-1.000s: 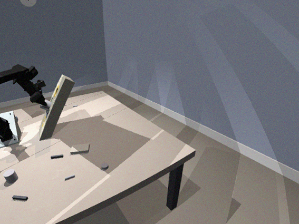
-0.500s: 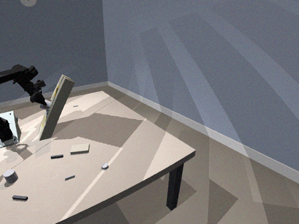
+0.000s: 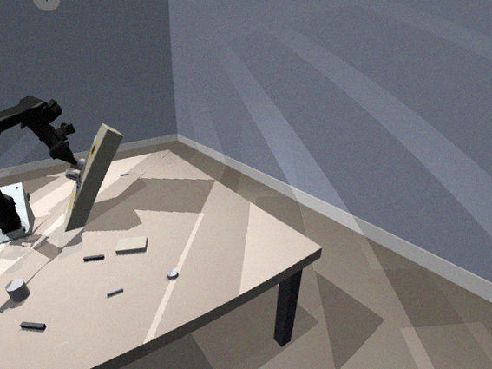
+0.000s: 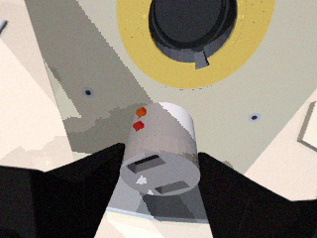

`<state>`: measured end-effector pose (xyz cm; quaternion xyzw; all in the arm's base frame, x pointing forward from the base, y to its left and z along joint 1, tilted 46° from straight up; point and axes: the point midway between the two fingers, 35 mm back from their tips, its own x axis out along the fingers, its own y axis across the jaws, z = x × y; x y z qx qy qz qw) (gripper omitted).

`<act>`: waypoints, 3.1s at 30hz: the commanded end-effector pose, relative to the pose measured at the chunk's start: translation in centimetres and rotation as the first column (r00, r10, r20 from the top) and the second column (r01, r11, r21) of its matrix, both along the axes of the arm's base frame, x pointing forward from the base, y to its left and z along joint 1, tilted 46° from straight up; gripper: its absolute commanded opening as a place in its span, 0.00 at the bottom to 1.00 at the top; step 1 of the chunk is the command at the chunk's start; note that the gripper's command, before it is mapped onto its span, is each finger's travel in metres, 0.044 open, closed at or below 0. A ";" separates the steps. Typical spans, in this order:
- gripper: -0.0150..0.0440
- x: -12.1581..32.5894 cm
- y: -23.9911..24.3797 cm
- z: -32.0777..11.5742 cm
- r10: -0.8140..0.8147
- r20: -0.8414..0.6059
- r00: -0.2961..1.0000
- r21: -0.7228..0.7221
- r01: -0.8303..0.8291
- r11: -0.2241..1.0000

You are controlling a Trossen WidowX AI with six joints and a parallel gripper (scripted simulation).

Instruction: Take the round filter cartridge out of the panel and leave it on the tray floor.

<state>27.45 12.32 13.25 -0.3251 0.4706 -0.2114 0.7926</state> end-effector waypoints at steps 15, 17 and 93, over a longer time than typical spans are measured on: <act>0.25 -3.1 5.9 4.1 0.105 -0.022 0.994 0.011 -0.104 0.994; 0.25 -2.9 6.5 3.5 0.091 -0.018 0.996 0.012 -0.091 0.996; 0.25 -26.5 18.2 -21.9 0.745 -0.666 0.031 0.548 -0.657 0.517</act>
